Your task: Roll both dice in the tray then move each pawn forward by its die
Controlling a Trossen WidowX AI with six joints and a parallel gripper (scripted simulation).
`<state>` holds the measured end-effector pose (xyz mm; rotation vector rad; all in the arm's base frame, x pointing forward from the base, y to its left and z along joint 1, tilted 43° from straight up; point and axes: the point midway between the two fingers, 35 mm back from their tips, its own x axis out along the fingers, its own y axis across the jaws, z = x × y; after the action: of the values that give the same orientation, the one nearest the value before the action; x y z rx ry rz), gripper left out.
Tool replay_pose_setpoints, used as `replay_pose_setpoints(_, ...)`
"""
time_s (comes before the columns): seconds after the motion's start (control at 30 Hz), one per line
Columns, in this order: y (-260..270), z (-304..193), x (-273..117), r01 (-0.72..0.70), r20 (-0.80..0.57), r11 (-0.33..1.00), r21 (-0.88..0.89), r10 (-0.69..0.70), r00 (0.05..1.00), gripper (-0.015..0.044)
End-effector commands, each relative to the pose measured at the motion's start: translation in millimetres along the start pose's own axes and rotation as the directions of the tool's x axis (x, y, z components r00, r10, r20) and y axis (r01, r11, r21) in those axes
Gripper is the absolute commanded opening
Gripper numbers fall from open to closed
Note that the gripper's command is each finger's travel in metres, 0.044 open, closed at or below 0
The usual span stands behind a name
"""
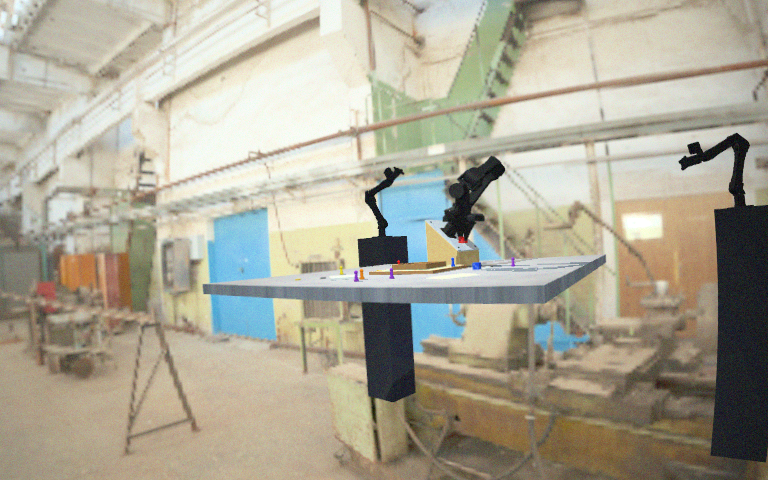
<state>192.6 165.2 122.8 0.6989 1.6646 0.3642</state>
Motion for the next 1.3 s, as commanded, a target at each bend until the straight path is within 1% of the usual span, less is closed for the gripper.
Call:
replay_pose_setpoints(0.0, -9, 18, 3, -0.003, 0.002, 0.992, 0.124, 0.002, 1.000, 0.0000)
replay_pose_setpoints(0.2, -29, 44, 8, 0.001, 0.011, 0.955, 0.298, -0.004, 1.000, 0.0000)
replay_pose_setpoints(0.4, -51, 66, 12, -0.002, 0.015, 0.889, 0.457, -0.006, 1.000, 0.0000)
replay_pose_setpoints(0.6, -75, 85, 17, -0.006, 0.008, 0.786, 0.618, 0.001, 1.000, 0.0000)
replay_pose_setpoints(0.8, -100, 99, 22, -0.009, -0.002, 0.651, 0.759, 0.017, 1.000, 0.0000)
replay_pose_setpoints(1.1, -138, 115, 30, -0.007, -0.015, 0.408, 0.913, 0.050, 0.999, 0.0000)
replay_pose_setpoints(1.27, -140, 116, 31, -0.006, -0.016, 0.389, 0.921, 0.053, 0.998, 0.0000)
